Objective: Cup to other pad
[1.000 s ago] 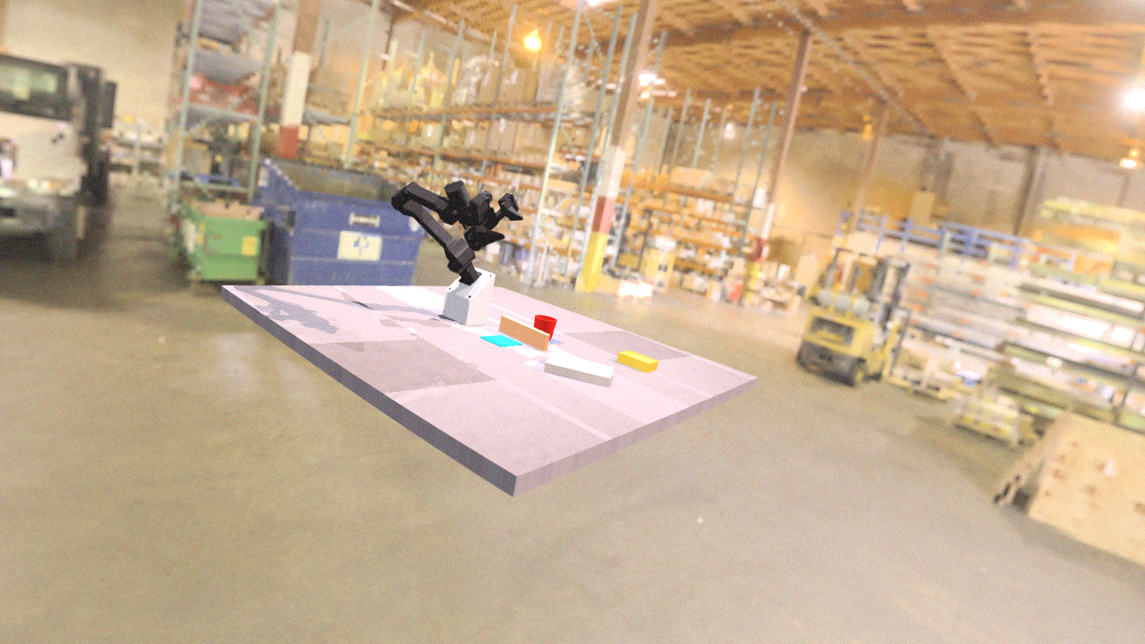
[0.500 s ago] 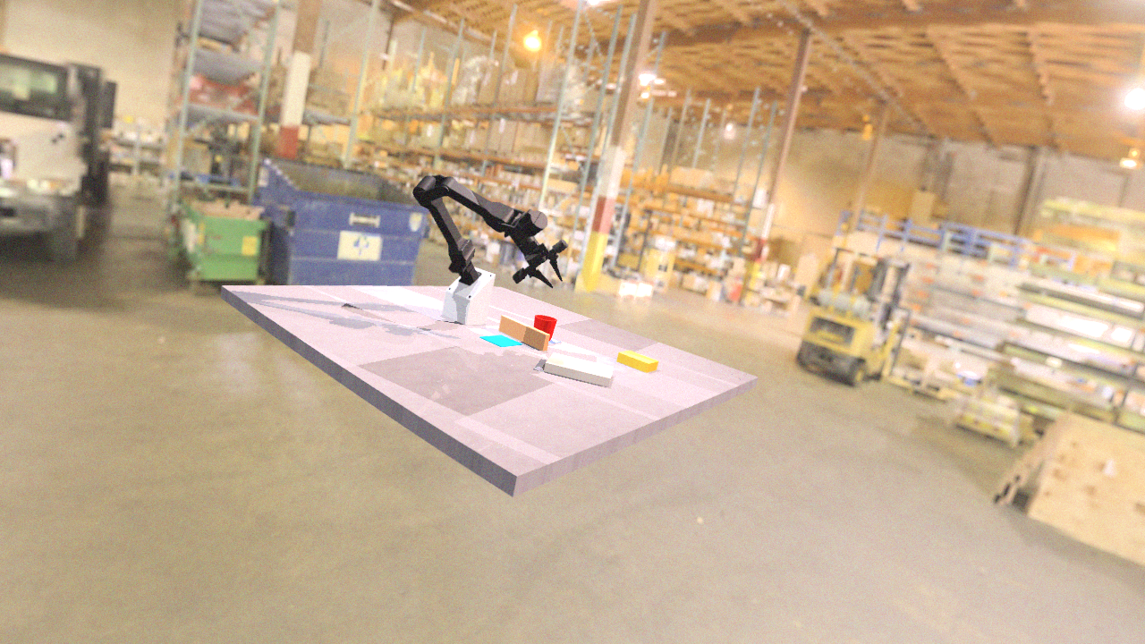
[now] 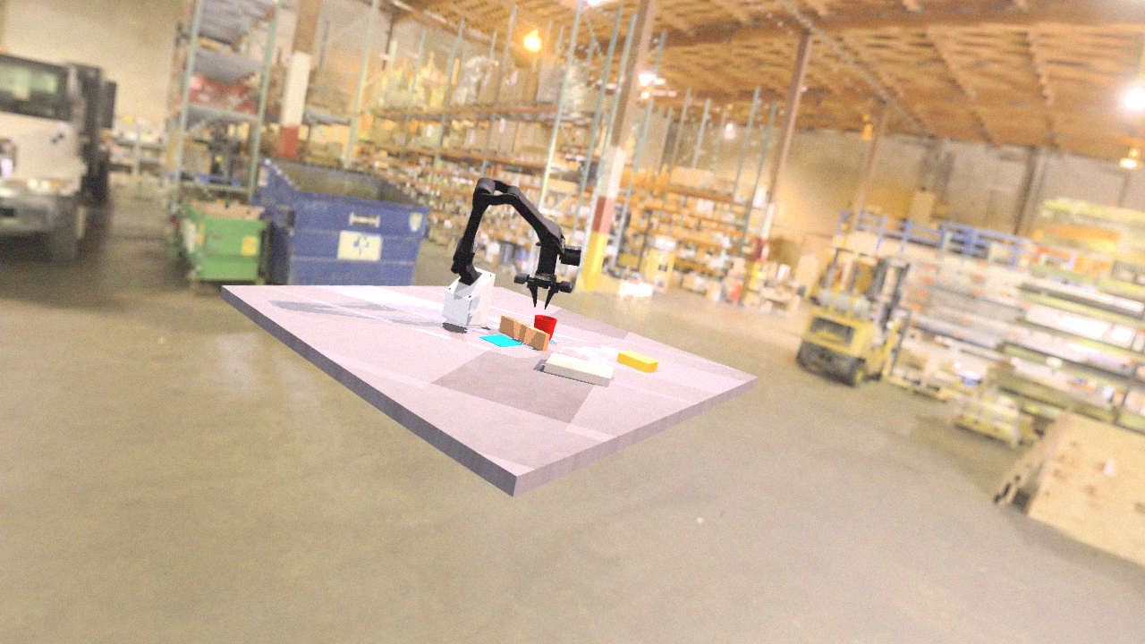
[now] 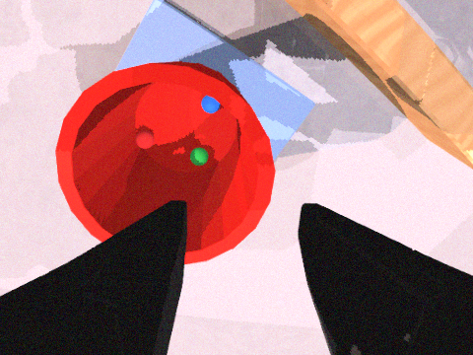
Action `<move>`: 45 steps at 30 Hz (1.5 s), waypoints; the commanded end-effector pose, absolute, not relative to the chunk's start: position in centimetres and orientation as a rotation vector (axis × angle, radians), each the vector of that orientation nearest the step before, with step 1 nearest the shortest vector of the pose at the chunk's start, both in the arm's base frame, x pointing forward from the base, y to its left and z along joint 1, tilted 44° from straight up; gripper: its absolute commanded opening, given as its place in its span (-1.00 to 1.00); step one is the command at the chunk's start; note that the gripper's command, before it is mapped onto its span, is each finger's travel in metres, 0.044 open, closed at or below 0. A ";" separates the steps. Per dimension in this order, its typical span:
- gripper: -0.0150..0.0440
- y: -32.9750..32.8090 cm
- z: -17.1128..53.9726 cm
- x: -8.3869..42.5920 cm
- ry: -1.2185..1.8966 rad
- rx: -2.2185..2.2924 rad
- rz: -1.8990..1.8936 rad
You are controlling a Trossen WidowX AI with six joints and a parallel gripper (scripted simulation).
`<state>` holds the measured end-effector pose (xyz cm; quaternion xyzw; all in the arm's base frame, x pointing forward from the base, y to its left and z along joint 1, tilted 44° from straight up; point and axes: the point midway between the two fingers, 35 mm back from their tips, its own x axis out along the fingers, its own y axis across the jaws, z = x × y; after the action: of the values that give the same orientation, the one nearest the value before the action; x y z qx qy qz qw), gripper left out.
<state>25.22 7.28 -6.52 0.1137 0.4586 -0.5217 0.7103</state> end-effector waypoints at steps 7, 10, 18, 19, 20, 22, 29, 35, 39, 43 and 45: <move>0.01 7.0 -6.9 24.6 0.973 0.225 -1.205; 0.01 6.7 -7.2 24.7 0.973 0.225 -1.205; 0.01 5.8 -8.2 24.8 0.973 0.225 -1.205; 0.01 5.7 -8.4 24.8 0.973 0.225 -1.205; 0.01 5.6 -8.5 24.8 0.973 0.225 -1.205; 0.01 5.4 -8.7 24.8 0.973 0.225 -1.205; 0.01 4.6 -9.6 24.8 0.973 0.225 -1.205; 0.01 3.9 -10.2 24.8 0.972 0.224 -1.205; 0.01 3.5 -10.7 24.8 0.972 0.224 -1.206; 0.01 3.0 -11.1 24.7 0.971 0.223 -1.206; 0.01 2.8 -11.3 24.7 0.971 0.223 -1.207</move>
<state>24.79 3.10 -11.00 0.1051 0.4361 -0.5450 0.7084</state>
